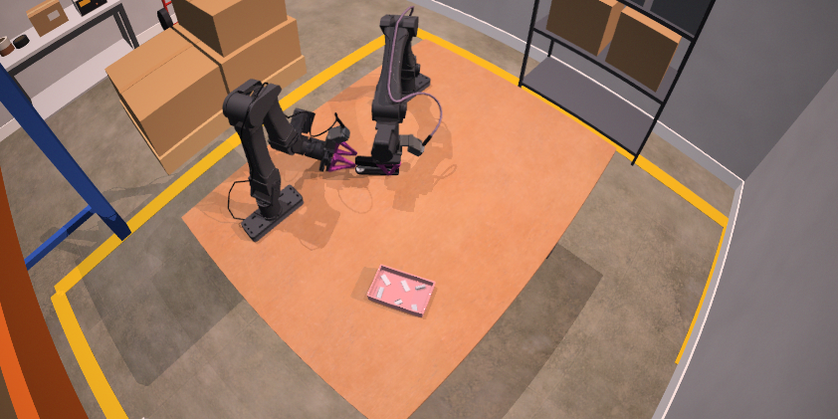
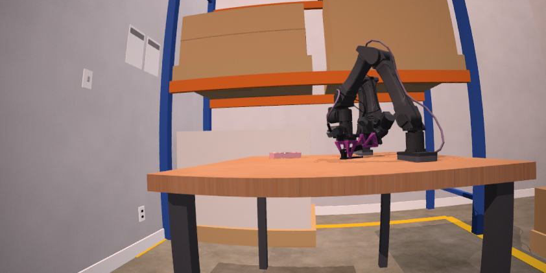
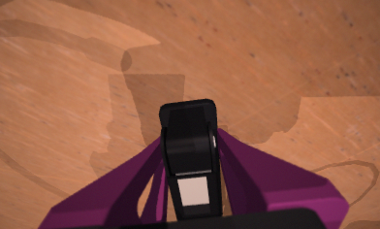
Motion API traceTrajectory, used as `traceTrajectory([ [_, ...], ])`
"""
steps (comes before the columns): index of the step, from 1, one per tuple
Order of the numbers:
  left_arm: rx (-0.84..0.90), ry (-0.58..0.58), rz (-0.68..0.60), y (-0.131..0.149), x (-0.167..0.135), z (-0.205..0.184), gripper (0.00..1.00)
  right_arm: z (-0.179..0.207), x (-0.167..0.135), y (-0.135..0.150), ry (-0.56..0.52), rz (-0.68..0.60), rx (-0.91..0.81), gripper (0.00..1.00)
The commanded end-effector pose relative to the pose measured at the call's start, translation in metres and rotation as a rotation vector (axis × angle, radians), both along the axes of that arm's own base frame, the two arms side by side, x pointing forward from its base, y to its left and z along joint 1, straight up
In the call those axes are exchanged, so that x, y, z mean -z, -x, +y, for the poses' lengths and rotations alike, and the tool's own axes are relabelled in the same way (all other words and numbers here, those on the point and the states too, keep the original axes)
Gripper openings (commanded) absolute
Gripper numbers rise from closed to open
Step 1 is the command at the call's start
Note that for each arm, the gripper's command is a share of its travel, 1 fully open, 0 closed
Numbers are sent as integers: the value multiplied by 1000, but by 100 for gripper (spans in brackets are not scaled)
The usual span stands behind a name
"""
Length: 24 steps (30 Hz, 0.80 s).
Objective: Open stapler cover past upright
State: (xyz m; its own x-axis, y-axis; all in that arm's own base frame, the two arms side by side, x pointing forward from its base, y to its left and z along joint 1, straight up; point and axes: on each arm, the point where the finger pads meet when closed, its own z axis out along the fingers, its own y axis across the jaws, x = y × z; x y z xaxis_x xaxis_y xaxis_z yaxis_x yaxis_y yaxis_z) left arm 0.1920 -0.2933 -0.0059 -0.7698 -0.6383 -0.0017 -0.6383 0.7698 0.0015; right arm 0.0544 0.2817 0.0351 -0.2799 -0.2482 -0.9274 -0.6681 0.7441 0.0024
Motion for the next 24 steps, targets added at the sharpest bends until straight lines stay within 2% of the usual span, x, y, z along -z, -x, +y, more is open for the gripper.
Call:
traceTrajectory([
  [1,-6,14,-8,-2,-3,-2,29,2,2,-6,-7,-15,-12,46],
  [17,-6,14,-8,-2,-3,-2,29,18,6,-18,-19,-13,-12,46],
  [18,-6,14,-8,-2,-3,-2,29,17,6,-18,-20,-17,-7,37],
  [23,-6,14,-8,-2,-3,-2,29,17,6,-18,-20,-18,-6,33],
  [24,-6,14,-8,-2,-3,-2,29,17,6,-18,-20,-18,-6,29],
])
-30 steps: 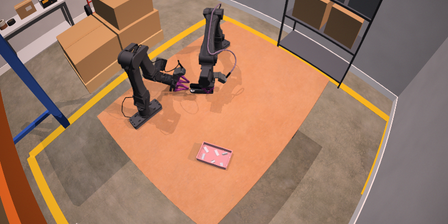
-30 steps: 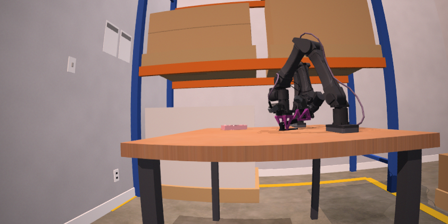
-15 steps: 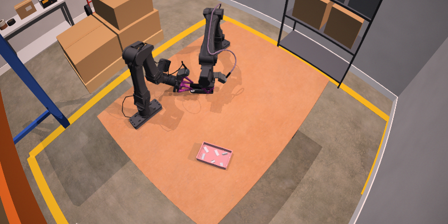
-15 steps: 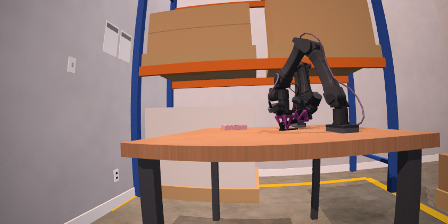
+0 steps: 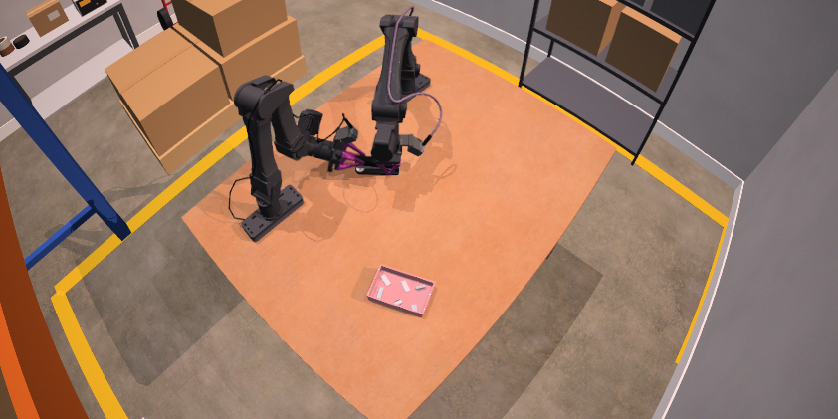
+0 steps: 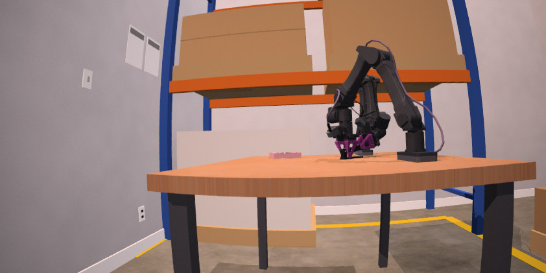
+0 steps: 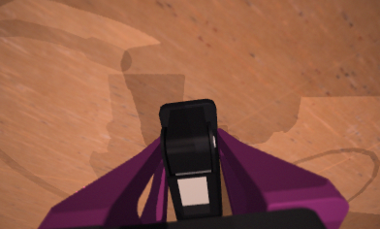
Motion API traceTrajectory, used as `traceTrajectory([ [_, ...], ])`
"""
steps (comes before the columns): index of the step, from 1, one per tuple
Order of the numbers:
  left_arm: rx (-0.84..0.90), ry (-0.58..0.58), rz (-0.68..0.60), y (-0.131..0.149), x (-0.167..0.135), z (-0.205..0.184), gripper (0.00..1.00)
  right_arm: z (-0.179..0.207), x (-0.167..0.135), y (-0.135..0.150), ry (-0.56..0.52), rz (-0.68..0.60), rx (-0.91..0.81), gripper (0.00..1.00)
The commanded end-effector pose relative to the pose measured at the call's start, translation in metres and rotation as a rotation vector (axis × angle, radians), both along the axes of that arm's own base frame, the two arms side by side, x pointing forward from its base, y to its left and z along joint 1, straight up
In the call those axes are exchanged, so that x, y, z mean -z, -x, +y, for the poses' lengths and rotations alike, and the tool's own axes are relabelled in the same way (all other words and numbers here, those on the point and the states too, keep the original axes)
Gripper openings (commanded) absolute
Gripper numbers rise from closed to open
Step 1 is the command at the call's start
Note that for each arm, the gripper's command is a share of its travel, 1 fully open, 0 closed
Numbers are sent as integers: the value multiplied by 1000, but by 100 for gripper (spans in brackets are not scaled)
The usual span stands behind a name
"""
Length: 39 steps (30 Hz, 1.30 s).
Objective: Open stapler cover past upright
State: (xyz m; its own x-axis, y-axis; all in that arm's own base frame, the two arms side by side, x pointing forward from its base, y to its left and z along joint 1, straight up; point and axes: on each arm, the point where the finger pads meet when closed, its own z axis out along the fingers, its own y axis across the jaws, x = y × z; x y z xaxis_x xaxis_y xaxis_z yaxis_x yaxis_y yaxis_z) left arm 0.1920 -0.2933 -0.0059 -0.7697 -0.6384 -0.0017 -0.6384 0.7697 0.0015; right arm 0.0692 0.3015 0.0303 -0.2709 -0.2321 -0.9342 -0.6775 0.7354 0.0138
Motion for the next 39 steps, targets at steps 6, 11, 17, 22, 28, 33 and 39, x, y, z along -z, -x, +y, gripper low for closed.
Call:
traceTrajectory([
  [6,-6,14,-8,-2,-3,-2,29,-3,1,-3,1,-11,5,26],
  [11,-6,14,-8,-2,-3,-2,29,-4,2,0,3,-9,4,19],
  [17,-6,14,-8,-2,-3,-2,29,-3,0,-1,-1,-8,4,0],
  [22,-6,14,-8,-2,-3,-2,29,-2,0,0,4,7,0,17],
  [28,-6,14,-8,-2,-3,-2,29,2,-10,-2,40,62,5,17],
  [33,-6,14,-8,-2,-3,-2,29,2,-16,-3,75,101,5,17],
  [39,-6,14,-8,-2,-3,-2,29,2,-17,-4,75,99,7,17],
])
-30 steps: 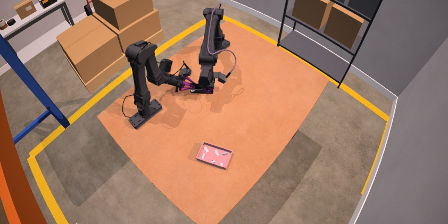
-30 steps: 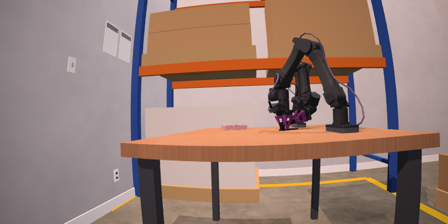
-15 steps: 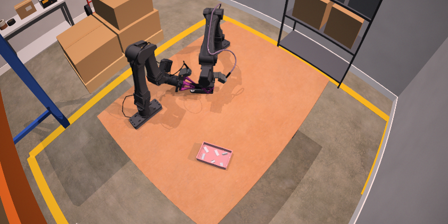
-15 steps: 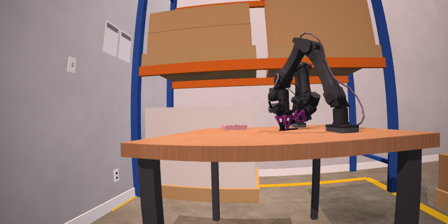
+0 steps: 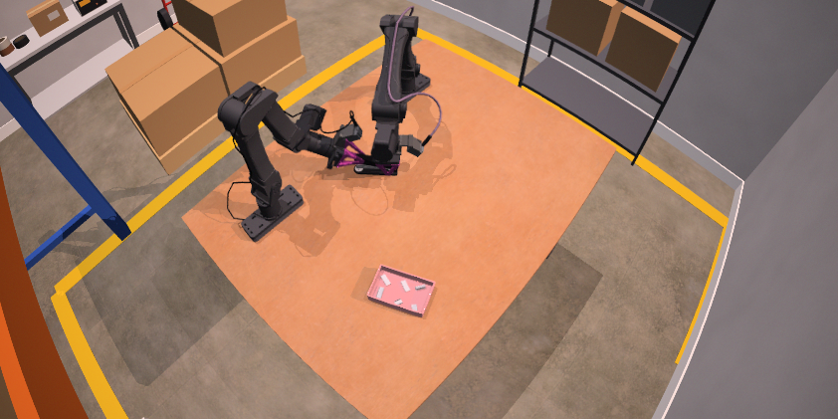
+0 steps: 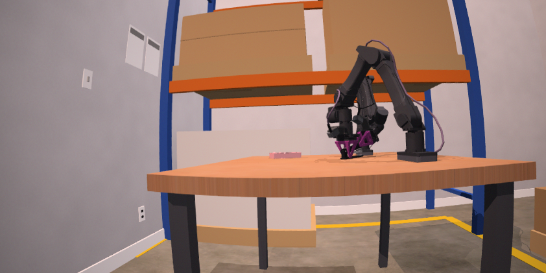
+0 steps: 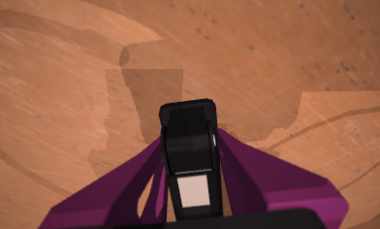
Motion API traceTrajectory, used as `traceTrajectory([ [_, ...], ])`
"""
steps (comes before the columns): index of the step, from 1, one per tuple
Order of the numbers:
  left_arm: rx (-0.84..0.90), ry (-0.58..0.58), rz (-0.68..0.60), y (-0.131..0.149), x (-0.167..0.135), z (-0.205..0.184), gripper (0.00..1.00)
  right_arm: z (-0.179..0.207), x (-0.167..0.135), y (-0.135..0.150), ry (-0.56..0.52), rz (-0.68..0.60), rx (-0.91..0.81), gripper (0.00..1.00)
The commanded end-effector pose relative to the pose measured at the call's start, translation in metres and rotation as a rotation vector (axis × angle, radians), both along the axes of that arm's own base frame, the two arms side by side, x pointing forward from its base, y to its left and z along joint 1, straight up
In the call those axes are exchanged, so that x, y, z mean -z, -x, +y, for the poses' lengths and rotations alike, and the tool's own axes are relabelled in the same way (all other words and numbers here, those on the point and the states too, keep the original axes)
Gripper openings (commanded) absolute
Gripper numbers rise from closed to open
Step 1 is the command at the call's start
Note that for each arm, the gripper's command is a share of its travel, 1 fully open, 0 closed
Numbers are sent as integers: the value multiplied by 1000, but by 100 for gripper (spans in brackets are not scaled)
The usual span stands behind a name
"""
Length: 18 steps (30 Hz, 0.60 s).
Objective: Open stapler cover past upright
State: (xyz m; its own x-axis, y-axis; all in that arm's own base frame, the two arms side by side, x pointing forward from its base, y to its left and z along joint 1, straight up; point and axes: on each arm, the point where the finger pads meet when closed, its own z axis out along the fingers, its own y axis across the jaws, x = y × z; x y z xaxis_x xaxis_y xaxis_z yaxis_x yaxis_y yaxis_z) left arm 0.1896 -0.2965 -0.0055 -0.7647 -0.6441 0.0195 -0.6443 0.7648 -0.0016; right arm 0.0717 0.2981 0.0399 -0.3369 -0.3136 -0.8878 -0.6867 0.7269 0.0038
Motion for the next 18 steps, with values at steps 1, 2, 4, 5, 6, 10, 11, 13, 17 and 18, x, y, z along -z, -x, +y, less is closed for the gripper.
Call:
traceTrajectory([
  [1,1,-2,-22,-4,-2,2,29,6,-7,-1,-9,22,22,17],
  [2,1,-2,-22,-4,-2,2,29,6,-7,-1,-9,22,22,17],
  [4,1,-2,-22,-4,-2,2,29,6,-7,-1,-9,22,22,17],
  [5,1,-2,-22,-4,-2,2,29,6,-7,-1,-9,22,22,17],
  [6,1,-2,-22,-4,-2,2,29,6,-7,-1,-9,22,22,17],
  [10,1,-2,-22,-4,-2,2,29,6,-9,-1,6,39,20,17],
  [11,1,-2,-22,-4,-2,2,29,6,-10,-2,15,50,20,17],
  [13,1,-2,-22,-4,-2,2,29,7,-13,-2,33,70,20,17],
  [17,1,-2,-22,-4,-2,2,29,7,-14,-3,36,73,20,17],
  [18,1,-2,-22,-4,-2,2,29,7,-14,-3,36,73,20,17],
])
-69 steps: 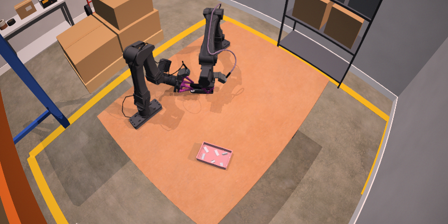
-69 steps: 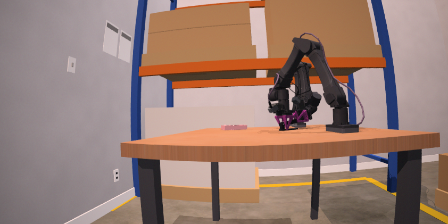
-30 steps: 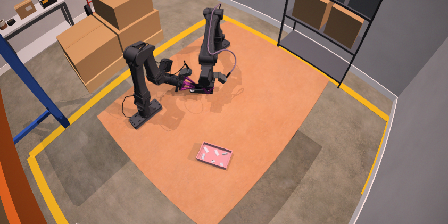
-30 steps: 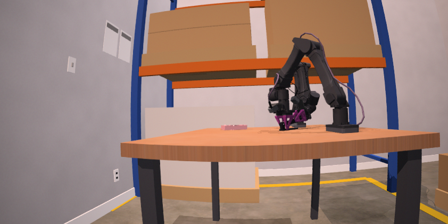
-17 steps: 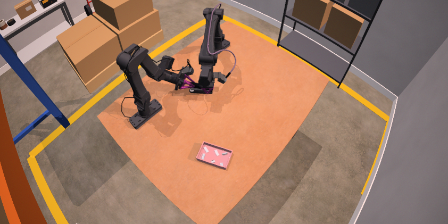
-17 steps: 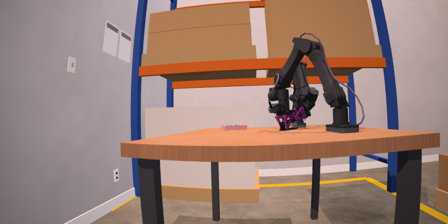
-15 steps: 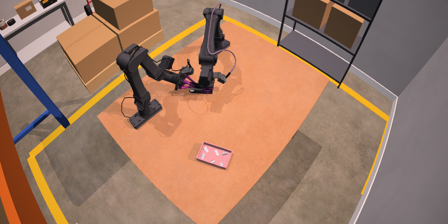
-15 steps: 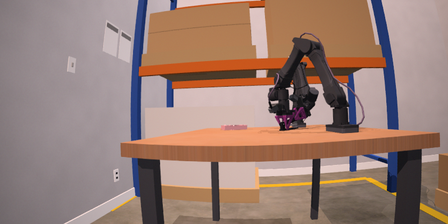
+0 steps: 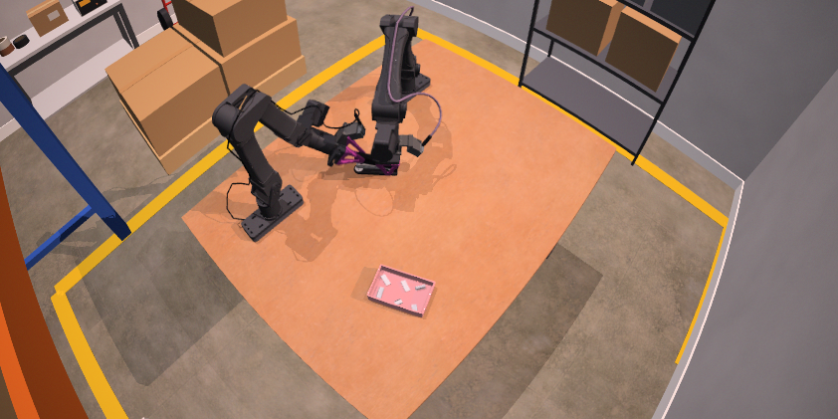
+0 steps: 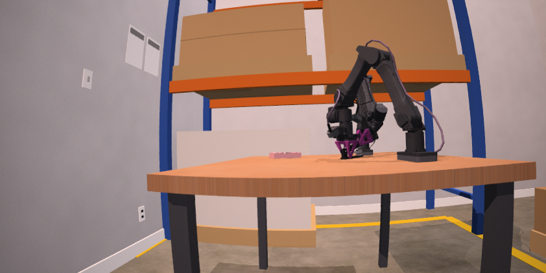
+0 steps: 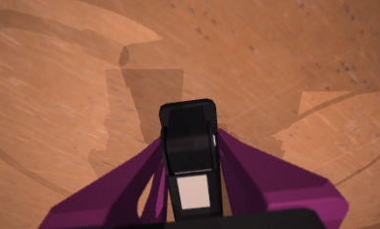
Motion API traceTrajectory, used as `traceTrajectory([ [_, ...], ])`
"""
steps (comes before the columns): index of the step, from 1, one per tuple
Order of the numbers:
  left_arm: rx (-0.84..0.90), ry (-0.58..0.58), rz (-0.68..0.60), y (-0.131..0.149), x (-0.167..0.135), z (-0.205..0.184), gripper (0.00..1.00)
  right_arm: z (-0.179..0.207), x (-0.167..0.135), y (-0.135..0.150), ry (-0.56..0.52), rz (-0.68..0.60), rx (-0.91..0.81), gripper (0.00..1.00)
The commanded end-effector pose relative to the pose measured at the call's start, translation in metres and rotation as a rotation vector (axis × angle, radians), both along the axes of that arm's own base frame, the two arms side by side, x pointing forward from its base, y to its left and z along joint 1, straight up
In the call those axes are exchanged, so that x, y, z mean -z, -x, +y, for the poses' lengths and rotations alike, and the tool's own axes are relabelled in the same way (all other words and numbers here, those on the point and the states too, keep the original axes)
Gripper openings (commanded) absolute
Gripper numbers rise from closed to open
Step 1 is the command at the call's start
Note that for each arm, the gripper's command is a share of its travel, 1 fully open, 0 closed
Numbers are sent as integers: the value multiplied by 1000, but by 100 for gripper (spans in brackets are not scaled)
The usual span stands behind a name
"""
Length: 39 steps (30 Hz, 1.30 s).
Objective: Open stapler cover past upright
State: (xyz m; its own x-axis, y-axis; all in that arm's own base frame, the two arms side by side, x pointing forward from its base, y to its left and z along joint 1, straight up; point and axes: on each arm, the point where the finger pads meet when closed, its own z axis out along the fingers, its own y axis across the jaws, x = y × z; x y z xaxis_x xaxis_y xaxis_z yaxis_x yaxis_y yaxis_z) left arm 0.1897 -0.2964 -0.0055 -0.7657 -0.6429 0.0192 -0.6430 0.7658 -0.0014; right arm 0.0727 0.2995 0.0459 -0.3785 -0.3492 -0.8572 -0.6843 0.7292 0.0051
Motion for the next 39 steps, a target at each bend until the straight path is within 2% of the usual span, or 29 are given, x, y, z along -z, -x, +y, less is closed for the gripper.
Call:
traceTrajectory([
  [1,0,-1,-22,-4,-2,1,29,5,-8,-1,-5,26,18,17],
  [6,0,-1,-22,-4,-2,1,29,5,-8,-1,-5,26,18,17],
  [8,0,-1,-22,-4,-2,1,51,5,-8,-1,-5,26,18,17],
  [9,0,-1,-22,-4,-2,1,55,5,-8,-1,-5,26,18,17],
  [20,-11,21,-46,-5,-19,9,55,3,-4,-1,6,14,13,17],
  [26,-8,38,-58,-7,-41,1,55,3,-4,-1,6,14,13,17],
  [32,-8,31,-53,-13,-44,-1,55,3,-4,-1,6,14,13,17],
  [39,-4,43,-51,-11,-102,-4,55,3,-4,-1,6,14,13,17],
])
